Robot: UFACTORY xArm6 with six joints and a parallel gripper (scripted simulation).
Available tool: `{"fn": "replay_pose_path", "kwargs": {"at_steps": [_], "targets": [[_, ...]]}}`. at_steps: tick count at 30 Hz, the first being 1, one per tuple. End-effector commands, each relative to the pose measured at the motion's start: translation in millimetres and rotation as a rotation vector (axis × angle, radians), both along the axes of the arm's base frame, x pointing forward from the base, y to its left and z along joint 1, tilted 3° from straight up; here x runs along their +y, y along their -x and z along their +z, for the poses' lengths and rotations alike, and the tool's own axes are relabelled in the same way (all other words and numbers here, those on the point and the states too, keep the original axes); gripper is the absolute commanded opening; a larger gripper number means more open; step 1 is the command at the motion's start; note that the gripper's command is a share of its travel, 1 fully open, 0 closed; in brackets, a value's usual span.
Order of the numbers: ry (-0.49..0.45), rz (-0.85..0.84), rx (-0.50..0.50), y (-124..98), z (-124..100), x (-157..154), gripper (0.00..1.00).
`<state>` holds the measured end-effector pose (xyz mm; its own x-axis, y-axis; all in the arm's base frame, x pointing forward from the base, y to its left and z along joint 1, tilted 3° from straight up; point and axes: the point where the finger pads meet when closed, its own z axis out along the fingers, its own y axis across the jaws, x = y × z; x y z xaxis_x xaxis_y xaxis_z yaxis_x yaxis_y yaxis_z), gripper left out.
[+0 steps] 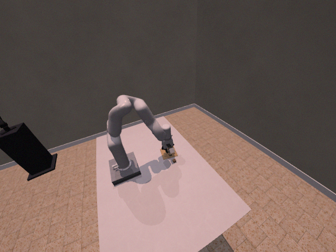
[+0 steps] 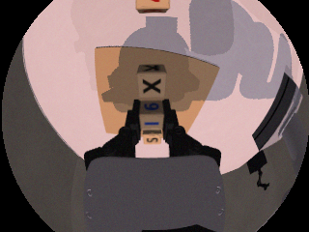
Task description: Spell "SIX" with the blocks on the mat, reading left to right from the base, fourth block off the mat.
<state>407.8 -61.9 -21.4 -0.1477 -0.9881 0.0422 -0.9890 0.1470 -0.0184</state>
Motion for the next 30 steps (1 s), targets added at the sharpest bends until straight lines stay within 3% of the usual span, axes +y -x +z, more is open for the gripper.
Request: {"fn": "replay_pose_path", "kwargs": {"at_steps": [1, 30], "targets": [[0.000, 0.000, -0.004, -1.5, 1.2, -0.2, 0.21], [0.000, 0.000, -0.004, -1.6, -3.4, -0.4, 0.21]]}}
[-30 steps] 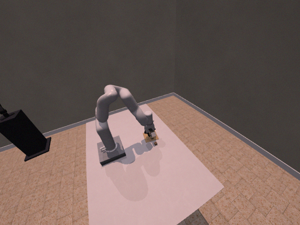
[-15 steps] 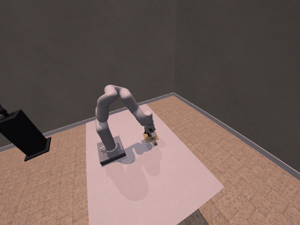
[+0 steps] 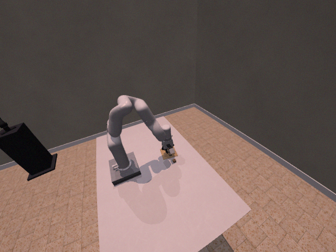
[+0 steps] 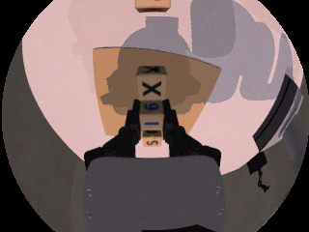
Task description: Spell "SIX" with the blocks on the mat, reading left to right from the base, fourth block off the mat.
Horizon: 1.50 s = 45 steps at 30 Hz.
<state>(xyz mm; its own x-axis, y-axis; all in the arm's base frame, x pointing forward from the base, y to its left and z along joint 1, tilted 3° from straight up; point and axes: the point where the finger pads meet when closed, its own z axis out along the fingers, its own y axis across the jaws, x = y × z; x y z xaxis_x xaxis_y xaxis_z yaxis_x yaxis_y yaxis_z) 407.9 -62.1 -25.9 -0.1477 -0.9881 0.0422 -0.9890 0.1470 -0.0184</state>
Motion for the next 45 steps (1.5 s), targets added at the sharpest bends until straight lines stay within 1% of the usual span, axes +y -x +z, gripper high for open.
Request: {"fn": "replay_pose_path", "kwargs": {"at_steps": [1, 32, 33, 37, 38, 40, 41, 43, 44, 45], "targets": [[0.000, 0.000, -0.004, -1.5, 1.1, -0.2, 0.21], [0.000, 0.000, -0.004, -1.5, 1.1, -0.2, 0.21], [0.000, 0.000, -0.004, -1.5, 1.1, -0.2, 0.26], [0.000, 0.000, -0.004, -1.5, 1.1, -0.2, 0.26], [0.000, 0.000, -0.004, -1.5, 1.1, -0.2, 0.30], [0.000, 0.000, -0.004, -1.5, 1.1, -0.2, 0.30], [0.000, 0.000, -0.004, -1.5, 1.1, -0.2, 0.34], [0.000, 0.000, -0.004, -1.5, 1.1, -0.2, 0.34], [0.000, 0.000, -0.004, -1.5, 1.1, -0.2, 0.38], [0.000, 0.000, -0.004, -1.5, 1.1, -0.2, 0.38]]}}
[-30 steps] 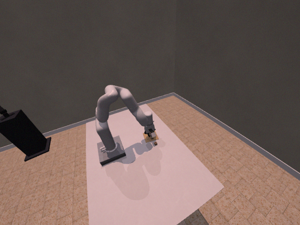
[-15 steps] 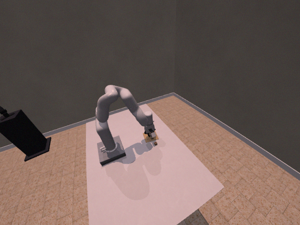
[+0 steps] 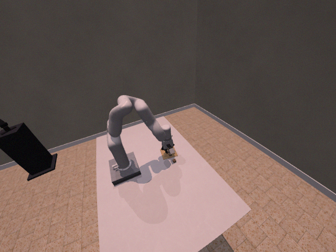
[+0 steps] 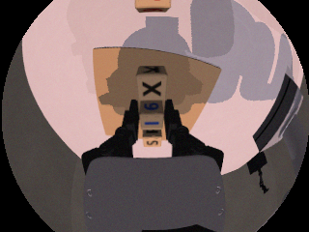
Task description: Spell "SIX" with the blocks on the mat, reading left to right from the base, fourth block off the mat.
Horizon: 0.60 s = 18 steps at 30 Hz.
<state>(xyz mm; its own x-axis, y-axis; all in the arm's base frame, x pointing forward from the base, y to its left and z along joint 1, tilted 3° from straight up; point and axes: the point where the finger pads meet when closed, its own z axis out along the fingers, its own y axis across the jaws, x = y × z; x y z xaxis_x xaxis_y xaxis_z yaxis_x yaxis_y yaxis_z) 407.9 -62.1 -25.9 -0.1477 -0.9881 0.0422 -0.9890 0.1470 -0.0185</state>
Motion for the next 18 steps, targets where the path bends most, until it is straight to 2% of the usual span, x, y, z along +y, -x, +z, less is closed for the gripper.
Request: {"fn": "replay_pose_path", "kwargs": {"at_steps": [1, 2, 18], "targets": [[0.000, 0.000, -0.004, -1.5, 1.1, -0.2, 0.38], [0.000, 0.000, -0.004, -1.5, 1.1, -0.2, 0.42], [0.000, 0.000, -0.004, -1.4, 6.1, 0.1, 0.42]]}}
